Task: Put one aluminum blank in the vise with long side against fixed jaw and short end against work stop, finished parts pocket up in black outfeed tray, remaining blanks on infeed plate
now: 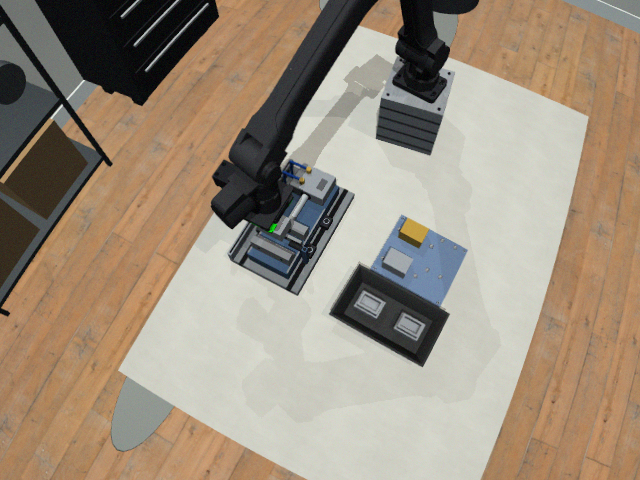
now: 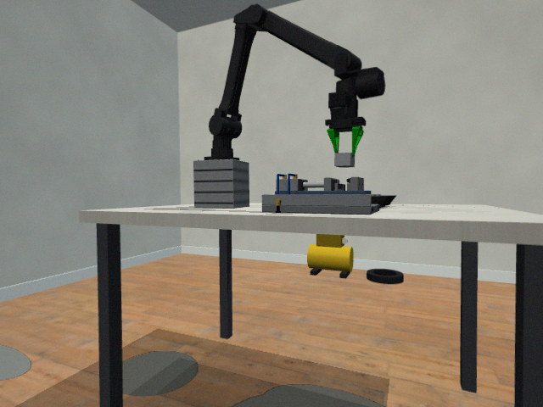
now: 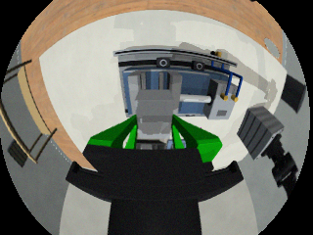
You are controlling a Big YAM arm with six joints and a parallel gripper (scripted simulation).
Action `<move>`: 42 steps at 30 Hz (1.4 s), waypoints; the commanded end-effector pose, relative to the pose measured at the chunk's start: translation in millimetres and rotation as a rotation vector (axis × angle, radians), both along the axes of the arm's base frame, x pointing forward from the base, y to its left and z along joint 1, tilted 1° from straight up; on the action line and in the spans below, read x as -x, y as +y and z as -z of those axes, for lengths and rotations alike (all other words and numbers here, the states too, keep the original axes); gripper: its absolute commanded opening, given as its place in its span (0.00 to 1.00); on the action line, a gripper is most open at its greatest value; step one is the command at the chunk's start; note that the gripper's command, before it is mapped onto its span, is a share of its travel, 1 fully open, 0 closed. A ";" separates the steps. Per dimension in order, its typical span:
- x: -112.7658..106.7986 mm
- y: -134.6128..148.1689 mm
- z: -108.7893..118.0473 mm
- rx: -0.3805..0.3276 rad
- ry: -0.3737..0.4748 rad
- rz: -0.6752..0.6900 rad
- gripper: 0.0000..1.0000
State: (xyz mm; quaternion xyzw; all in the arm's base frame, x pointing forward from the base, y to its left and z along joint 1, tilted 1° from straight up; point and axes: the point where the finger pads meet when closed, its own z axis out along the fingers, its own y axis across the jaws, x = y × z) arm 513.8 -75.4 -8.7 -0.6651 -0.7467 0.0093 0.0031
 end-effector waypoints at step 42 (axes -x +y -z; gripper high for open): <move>-27.3 2.0 -16.9 0.011 -0.046 0.002 0.00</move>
